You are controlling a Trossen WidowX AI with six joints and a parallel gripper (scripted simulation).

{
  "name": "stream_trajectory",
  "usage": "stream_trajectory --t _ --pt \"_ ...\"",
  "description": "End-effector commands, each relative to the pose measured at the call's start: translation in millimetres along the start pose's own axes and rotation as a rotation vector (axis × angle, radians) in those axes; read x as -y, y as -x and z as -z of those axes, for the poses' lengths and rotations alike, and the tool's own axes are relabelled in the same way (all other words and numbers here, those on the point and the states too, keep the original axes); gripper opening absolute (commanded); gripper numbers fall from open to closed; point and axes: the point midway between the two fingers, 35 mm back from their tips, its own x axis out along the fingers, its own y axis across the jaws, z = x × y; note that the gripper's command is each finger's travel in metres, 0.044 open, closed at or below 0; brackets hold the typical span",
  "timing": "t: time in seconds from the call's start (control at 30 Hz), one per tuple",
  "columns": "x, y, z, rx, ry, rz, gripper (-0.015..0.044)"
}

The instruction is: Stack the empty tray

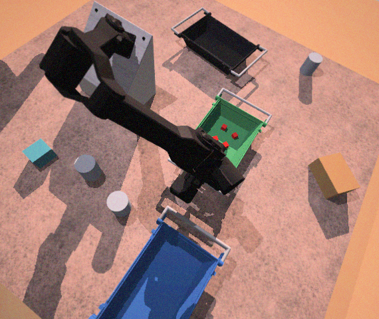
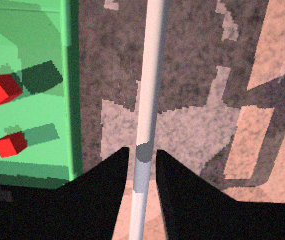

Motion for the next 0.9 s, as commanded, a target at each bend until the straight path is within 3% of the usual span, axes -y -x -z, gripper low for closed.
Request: stream_trajectory --t 0.0,0.43,0.87 --pt "-1 -8 0 0.003 0.006 -0.002 0.0083" --pt "-26 24 0 0.003 0.006 -0.004 0.0083" --pt "-58 23 1 0.003 0.006 -0.006 0.0083"
